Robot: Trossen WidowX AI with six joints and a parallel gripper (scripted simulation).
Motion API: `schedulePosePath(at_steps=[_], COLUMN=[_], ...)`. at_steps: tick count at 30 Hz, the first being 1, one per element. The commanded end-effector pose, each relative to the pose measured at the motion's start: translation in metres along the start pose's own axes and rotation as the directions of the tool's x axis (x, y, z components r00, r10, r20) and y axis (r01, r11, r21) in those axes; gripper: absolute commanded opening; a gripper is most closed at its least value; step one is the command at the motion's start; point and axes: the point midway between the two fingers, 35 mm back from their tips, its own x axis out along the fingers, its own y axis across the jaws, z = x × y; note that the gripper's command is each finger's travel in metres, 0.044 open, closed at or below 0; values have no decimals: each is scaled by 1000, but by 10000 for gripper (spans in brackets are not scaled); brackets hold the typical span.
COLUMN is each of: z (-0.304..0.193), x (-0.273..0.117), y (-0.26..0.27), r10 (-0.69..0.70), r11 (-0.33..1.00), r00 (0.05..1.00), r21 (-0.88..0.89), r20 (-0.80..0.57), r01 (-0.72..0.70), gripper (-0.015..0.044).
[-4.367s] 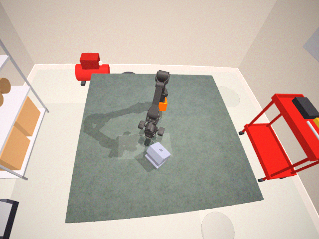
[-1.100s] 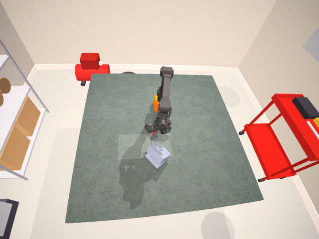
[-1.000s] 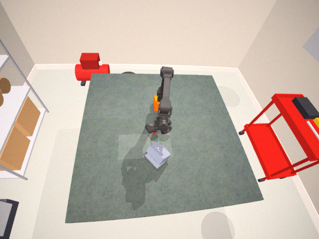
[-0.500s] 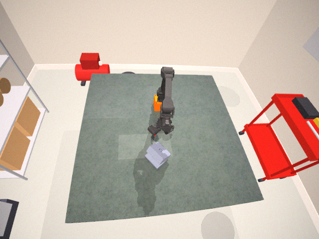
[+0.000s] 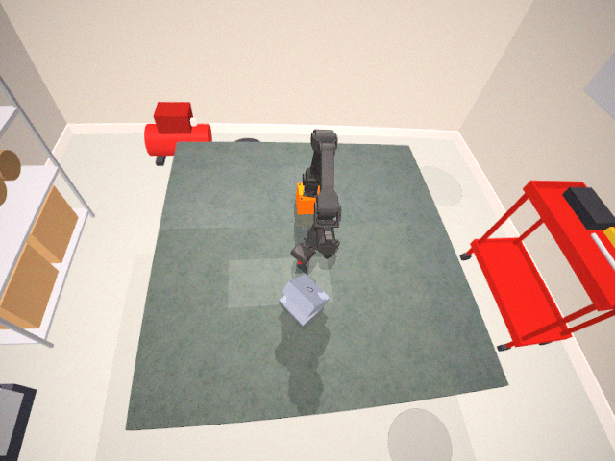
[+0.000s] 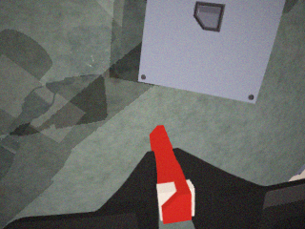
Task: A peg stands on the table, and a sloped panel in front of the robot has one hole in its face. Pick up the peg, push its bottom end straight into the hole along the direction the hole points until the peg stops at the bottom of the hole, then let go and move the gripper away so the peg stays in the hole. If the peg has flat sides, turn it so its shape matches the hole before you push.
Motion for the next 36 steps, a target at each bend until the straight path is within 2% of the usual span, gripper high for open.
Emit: schedulePosePath(at_steps=[1, 36], z=[4, 31], x=[-3, -19], y=[-3, -5], r10=[-20, -120], r11=[999, 883], r00=[1000, 993], r21=[-49, -459], r20=[-1, -11], r01=[20, 102], gripper=[0, 0])
